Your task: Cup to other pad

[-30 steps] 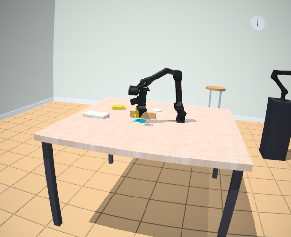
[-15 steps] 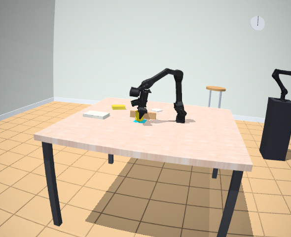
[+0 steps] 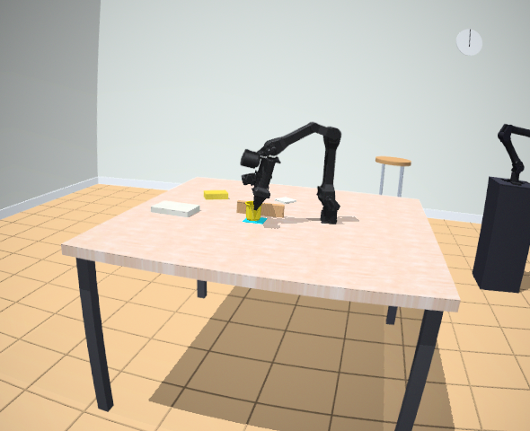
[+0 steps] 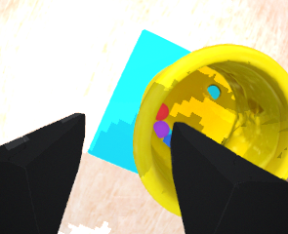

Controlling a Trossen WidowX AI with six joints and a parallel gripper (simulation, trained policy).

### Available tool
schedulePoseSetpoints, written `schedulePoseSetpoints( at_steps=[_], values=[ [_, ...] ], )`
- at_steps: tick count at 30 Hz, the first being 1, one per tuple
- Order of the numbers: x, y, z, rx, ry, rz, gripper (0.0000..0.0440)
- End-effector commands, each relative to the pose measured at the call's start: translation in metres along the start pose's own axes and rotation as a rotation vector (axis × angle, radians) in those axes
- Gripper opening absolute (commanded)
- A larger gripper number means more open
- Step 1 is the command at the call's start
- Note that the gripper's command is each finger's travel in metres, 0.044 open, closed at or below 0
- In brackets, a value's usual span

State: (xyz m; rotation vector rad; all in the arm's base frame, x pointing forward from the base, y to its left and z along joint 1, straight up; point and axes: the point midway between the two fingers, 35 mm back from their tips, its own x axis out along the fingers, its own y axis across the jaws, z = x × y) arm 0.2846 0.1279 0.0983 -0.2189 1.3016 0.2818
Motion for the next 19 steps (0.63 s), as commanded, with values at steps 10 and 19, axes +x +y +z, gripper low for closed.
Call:
schedulePoseSetpoints(
  at_steps=[10, 19],
  values=[
    [-0.032, 0.0, -0.002, 0.052, -0.069, 0.036, 0.0222],
    [-0.059, -0.006, 0.006, 0.093, -0.135, 0.045, 0.0403]
  ],
)
